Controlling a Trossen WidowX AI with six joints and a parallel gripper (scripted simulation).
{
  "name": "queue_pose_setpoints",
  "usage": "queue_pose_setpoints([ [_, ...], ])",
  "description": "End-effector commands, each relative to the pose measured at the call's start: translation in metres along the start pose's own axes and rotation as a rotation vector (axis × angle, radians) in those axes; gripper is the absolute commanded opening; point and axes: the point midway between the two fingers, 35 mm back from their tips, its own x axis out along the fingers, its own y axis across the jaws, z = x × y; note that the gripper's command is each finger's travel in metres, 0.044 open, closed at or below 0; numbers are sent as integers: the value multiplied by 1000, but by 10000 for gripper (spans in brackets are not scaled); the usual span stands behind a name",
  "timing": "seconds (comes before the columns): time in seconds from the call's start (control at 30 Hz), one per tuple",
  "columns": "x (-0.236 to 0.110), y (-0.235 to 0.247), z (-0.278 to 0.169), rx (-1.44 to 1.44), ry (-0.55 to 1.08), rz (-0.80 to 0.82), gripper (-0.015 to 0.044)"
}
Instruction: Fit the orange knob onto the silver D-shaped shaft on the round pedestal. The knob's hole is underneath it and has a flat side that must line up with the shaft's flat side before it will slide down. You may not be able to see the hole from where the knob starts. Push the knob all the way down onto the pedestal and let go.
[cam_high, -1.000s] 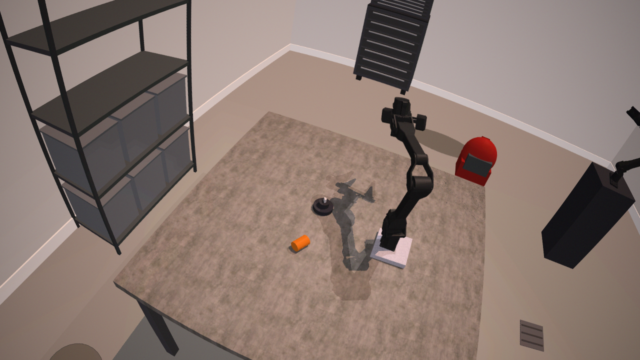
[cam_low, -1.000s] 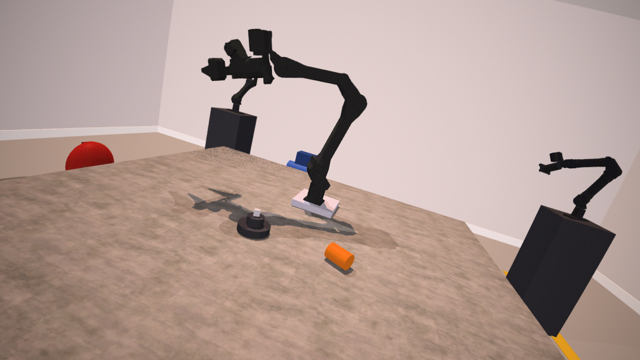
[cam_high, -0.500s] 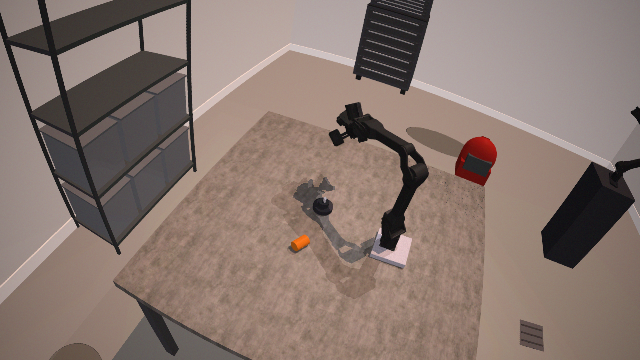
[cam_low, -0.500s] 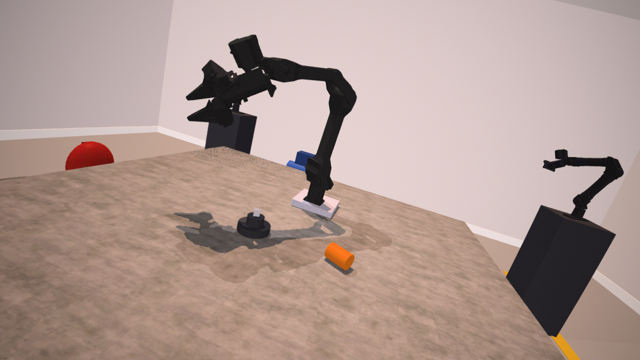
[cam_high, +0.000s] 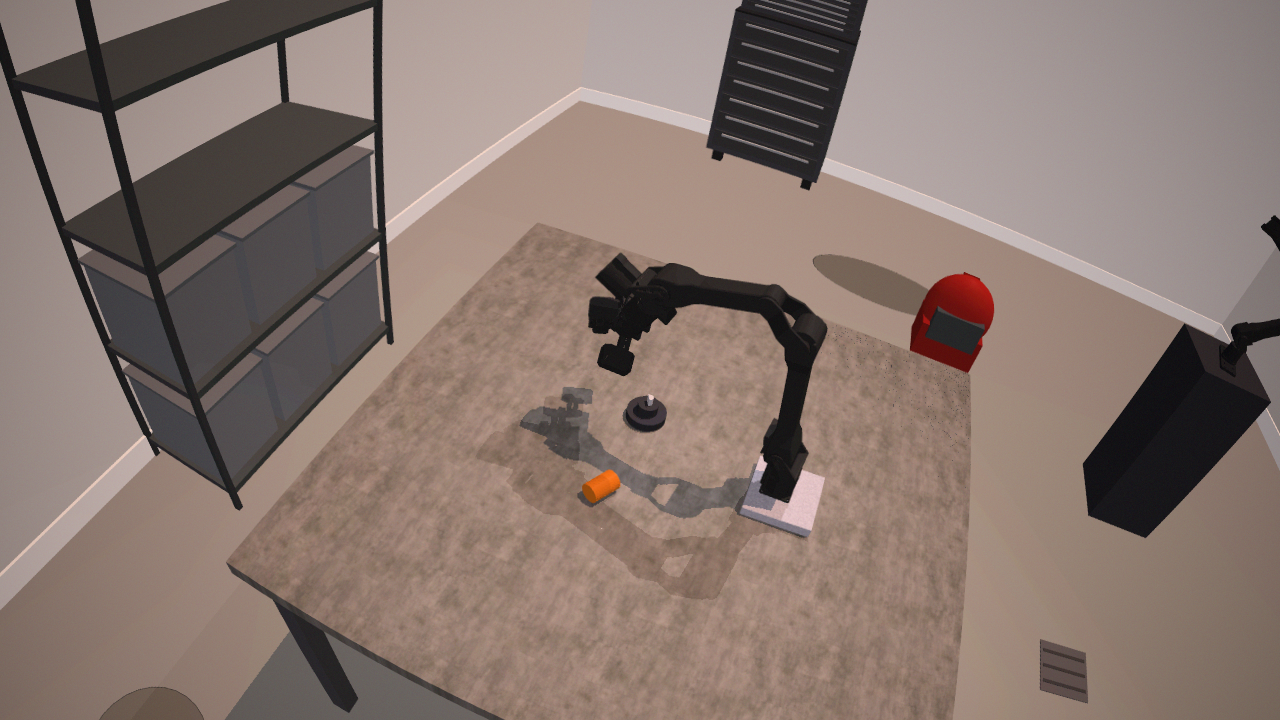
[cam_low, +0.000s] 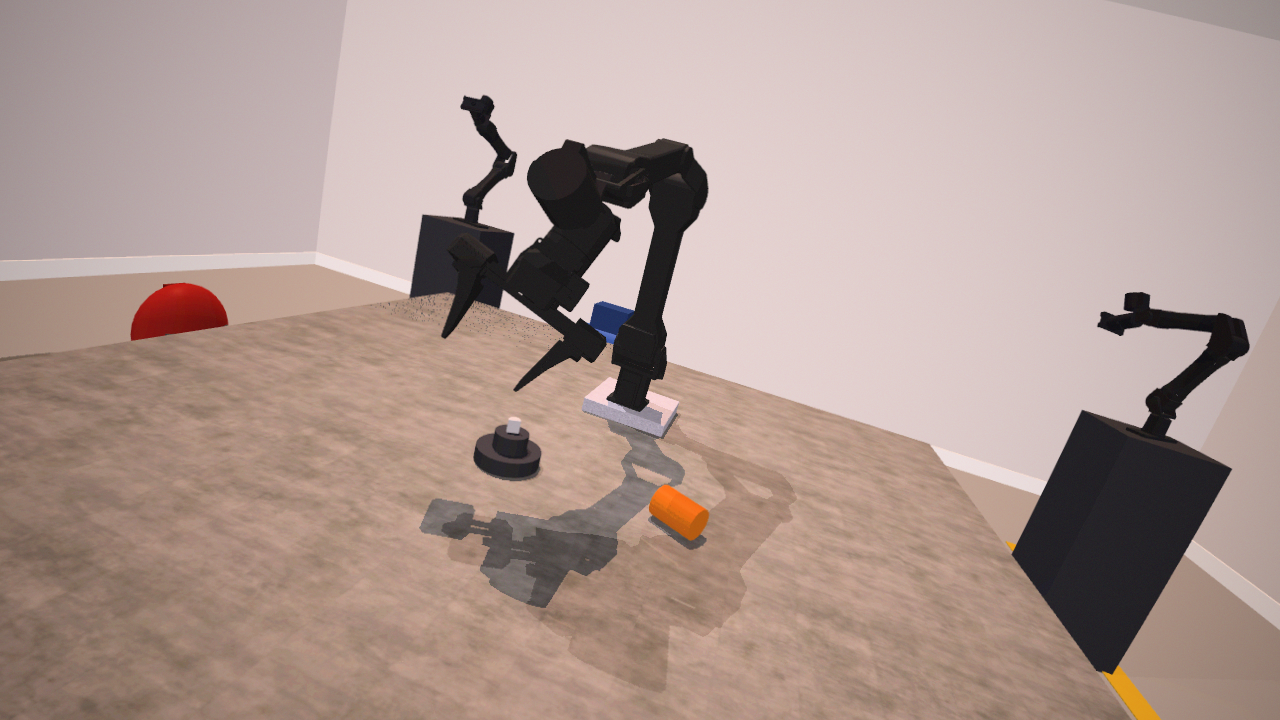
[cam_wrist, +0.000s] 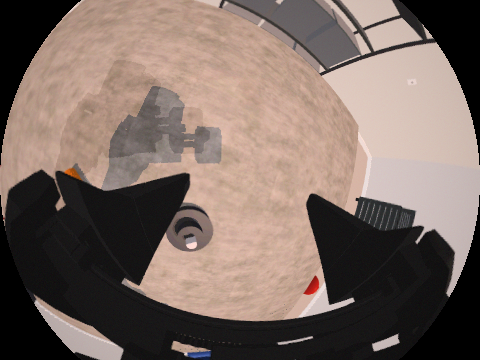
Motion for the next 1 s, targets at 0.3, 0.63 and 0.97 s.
queue_pose_setpoints([
  [0.3,-29,216,3,-663,106,451,440],
  [0.63,-45,260,-18,-819,143,545,440],
  [0.97,-25,270,-27,-819,143,545,440],
])
